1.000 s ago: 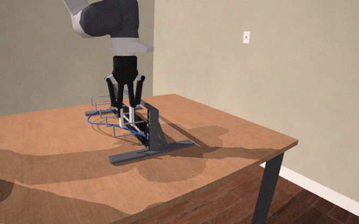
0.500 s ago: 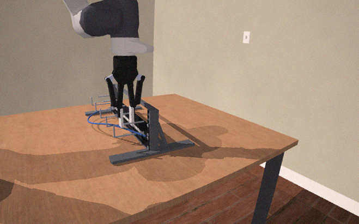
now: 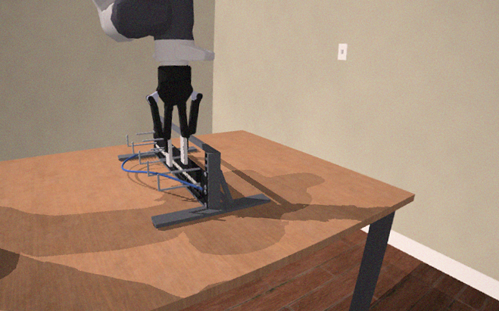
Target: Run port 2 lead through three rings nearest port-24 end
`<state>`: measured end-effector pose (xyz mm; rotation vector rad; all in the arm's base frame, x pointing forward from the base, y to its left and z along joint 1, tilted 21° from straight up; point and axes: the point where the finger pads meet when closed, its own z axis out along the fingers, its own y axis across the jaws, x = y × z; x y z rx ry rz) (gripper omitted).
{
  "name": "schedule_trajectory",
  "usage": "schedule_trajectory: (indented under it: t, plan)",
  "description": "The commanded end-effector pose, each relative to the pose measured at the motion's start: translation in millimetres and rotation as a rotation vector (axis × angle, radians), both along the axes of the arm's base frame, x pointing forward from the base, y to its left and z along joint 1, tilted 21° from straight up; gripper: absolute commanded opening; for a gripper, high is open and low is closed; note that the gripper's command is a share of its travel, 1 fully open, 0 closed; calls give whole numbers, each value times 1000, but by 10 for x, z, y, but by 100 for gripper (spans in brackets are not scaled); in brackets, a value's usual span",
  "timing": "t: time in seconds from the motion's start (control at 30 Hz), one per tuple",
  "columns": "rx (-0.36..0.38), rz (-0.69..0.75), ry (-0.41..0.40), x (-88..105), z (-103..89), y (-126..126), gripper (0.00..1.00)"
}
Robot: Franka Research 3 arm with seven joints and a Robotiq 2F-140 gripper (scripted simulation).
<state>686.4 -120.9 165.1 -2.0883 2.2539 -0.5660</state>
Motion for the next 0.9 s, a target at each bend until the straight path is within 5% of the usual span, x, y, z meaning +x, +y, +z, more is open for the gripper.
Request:
schedule_trajectory:
  t: [0.0, 0.5, 0.87]
  plan:
    - [-3, -6, 10, -61, 83, 15, 20]
    - [-3, -6, 10, -149, 423, 107, 20]
    - [-3, -6, 10, -165, 484, 124, 20]
